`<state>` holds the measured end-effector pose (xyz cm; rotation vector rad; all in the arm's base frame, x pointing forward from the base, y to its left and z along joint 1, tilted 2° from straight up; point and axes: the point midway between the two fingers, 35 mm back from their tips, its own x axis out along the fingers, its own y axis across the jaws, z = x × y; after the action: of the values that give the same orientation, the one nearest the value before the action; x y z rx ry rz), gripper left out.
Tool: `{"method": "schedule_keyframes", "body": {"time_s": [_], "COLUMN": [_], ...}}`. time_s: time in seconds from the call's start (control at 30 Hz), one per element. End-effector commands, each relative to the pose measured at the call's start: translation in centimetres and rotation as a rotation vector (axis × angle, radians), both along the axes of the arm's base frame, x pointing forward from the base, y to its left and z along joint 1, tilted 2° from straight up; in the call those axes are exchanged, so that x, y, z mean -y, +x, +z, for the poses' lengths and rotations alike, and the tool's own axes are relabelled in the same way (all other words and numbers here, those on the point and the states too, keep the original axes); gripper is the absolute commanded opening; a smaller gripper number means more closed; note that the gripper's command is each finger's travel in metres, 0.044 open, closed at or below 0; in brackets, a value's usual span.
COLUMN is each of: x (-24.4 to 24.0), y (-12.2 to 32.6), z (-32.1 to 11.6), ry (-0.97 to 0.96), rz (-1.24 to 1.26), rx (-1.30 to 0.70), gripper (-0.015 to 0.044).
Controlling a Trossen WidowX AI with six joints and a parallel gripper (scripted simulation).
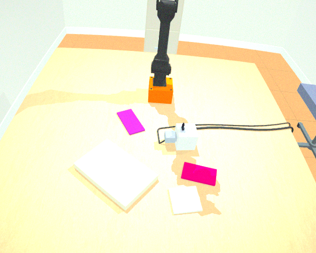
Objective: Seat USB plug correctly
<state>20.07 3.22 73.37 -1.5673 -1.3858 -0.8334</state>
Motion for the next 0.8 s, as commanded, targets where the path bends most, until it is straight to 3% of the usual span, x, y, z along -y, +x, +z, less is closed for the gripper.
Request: {"method": "schedule_keyframes", "body": {"time_s": [0.0, 0.1, 0.27, 0.47, 0.63, 0.77], "x": [0.1, 0.8, 0.8, -0.4, -2.2, -3.7], "y": [0.6, 8.4, 15.0, 23.7, 27.7, 28.3], "z": [-0.1, -3.0, -7.3, -17.6, -28.3, -37.3], "ry": [0.007, 0.095, 0.161, 0.231, 0.245, 0.223], "rz": [0.003, 0.033, 0.045, 0.028, -0.026, -0.096], "rx": [-0.021, -0.312, -0.582, -1.037, -1.428, -1.738], "gripper": [0.0426, 0.0440, 0.0440, 0.0440, 0.0440, 0.0440]}}
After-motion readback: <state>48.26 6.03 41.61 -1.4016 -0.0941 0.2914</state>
